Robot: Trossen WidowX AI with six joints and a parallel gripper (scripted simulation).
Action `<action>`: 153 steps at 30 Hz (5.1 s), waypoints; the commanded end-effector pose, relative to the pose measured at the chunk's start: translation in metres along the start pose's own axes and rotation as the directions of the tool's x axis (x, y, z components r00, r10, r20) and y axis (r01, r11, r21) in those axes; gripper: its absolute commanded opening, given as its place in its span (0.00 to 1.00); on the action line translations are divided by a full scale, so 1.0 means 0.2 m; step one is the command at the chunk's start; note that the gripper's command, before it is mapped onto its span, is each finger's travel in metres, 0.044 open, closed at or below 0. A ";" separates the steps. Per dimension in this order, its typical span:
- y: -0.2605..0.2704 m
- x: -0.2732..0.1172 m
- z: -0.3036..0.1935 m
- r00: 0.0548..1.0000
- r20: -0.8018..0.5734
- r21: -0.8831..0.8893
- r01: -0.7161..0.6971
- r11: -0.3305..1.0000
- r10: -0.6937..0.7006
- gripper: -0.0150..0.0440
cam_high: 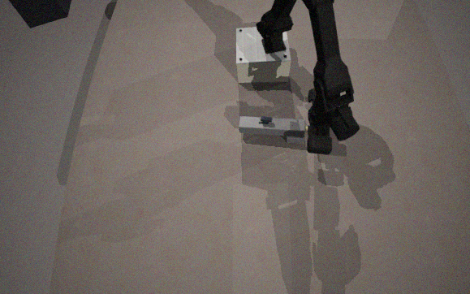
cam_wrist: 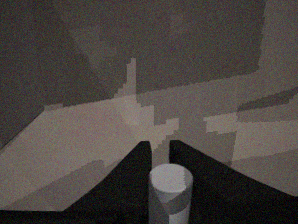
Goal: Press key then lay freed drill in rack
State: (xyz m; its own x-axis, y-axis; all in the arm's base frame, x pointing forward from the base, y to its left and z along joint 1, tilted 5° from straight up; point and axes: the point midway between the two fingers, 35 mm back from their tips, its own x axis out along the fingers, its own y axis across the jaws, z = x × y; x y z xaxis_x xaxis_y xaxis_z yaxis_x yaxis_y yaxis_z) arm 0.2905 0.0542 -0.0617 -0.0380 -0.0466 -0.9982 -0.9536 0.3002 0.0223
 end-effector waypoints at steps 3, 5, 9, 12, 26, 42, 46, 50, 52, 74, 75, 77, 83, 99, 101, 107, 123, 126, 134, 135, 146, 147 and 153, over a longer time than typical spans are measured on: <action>0.00 -0.01 0.04 1.000 0.007 0.001 0.000 1.000 0.000 0.25; 0.00 -0.01 0.06 1.000 0.007 0.001 0.000 1.000 0.000 0.25; 0.00 -0.01 0.09 1.000 0.008 0.001 0.000 1.000 0.000 0.25; 0.00 -0.01 0.12 1.000 0.008 0.001 0.000 1.000 0.000 0.25; 0.00 -0.01 0.17 1.000 0.005 -0.001 0.001 1.000 -0.001 0.30; 0.00 -0.01 0.15 1.000 0.009 0.001 0.000 1.000 0.000 1.00; 0.00 0.00 0.14 1.000 0.009 0.001 0.000 1.000 0.000 1.00; 0.00 0.00 0.13 1.000 0.008 0.001 0.000 1.000 0.000 1.00; 0.00 0.00 0.12 1.000 0.008 0.001 0.000 1.000 0.000 1.00; -0.01 0.02 0.09 1.000 0.007 0.005 0.000 1.000 0.000 0.78; -0.01 0.02 0.09 1.000 0.007 0.005 0.000 1.000 0.000 0.73; -0.01 0.02 0.09 1.000 0.007 0.005 0.000 1.000 0.000 0.64; -0.01 0.02 0.09 1.000 0.007 0.005 0.000 1.000 0.000 0.38; 0.00 0.00 0.09 1.000 0.008 0.001 0.000 1.000 0.000 0.25; 0.00 0.00 0.09 1.000 0.008 0.001 0.000 1.000 0.000 0.25; 0.00 0.00 0.10 1.000 0.008 0.001 0.000 1.000 0.000 0.25; -0.01 -0.01 0.19 1.000 0.010 0.001 0.000 1.000 0.000 0.25; -0.01 -0.01 0.21 1.000 0.010 0.001 0.000 1.000 0.000 0.25; 0.00 -0.02 0.26 1.000 0.011 0.001 0.000 1.000 0.000 0.25; 0.00 -0.02 0.27 1.000 0.011 0.001 0.000 1.000 0.000 0.25; 0.00 -0.03 0.36 1.000 0.013 0.001 0.000 1.000 0.000 0.25; 0.00 -0.03 0.36 1.000 0.013 0.001 0.000 1.000 0.000 0.25; 0.00 -0.03 0.40 1.000 0.014 0.001 0.000 1.000 0.000 0.25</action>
State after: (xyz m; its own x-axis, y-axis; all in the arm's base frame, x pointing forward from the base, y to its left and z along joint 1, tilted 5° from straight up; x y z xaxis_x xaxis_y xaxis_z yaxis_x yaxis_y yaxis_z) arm 0.3129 0.1242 -0.0611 -0.0338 -0.0392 -0.9987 -0.9541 0.2989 0.0206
